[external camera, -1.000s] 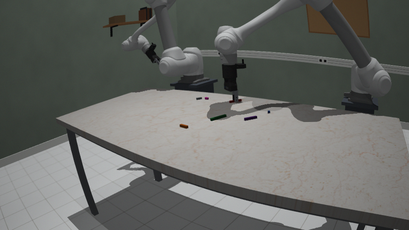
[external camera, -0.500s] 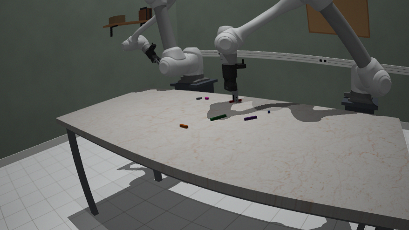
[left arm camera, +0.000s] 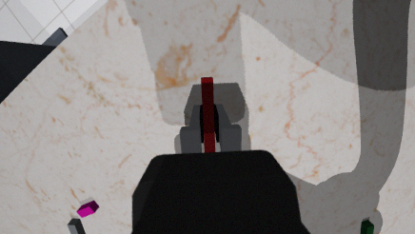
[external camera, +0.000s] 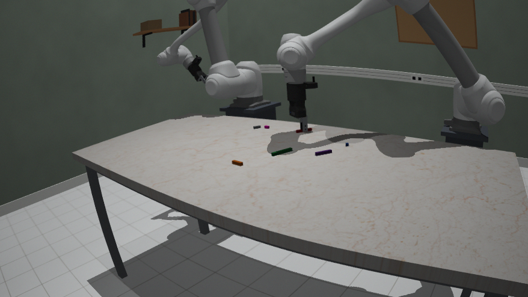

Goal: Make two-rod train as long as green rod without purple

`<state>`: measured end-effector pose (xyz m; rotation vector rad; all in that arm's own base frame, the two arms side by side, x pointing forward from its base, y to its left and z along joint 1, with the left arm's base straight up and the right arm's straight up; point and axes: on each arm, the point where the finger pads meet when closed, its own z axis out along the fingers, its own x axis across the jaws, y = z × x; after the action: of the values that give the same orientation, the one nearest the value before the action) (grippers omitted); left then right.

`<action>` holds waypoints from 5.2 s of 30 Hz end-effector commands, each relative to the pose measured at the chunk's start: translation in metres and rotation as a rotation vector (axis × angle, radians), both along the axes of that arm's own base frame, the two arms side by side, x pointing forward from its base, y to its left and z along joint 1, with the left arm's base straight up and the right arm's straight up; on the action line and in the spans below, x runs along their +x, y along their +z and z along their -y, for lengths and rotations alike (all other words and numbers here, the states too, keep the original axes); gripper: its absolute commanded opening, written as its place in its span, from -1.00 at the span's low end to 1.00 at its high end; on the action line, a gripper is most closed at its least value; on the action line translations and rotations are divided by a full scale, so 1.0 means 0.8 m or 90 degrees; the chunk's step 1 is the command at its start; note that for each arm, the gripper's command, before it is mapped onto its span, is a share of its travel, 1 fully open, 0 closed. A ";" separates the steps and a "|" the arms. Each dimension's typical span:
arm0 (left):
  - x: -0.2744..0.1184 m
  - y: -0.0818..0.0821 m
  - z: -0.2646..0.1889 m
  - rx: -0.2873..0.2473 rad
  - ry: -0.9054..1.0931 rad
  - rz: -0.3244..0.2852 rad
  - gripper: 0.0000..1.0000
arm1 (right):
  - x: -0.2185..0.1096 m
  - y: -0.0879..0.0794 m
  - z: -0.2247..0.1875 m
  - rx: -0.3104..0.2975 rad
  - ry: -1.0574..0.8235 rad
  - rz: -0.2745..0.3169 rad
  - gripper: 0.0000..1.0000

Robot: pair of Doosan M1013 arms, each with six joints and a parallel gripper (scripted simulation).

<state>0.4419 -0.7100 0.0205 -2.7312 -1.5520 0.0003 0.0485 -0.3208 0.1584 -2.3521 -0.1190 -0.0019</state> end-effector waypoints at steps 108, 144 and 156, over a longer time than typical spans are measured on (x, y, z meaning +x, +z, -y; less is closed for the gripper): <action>0.177 0.019 -0.344 -0.001 0.745 0.001 -0.52 | 0.000 0.001 0.000 -0.001 0.000 0.000 1.00; 0.177 0.017 -0.344 -0.001 0.745 0.001 -0.52 | 0.000 0.001 0.000 -0.001 0.000 0.000 1.00; 0.177 0.013 -0.344 -0.001 0.745 0.001 -0.52 | 0.000 0.001 0.000 -0.001 0.000 0.000 1.00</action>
<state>0.5831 -0.4343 0.0307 -1.4189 -2.8027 0.0003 0.0485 -0.3208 0.1584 -2.3521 -0.1190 -0.0019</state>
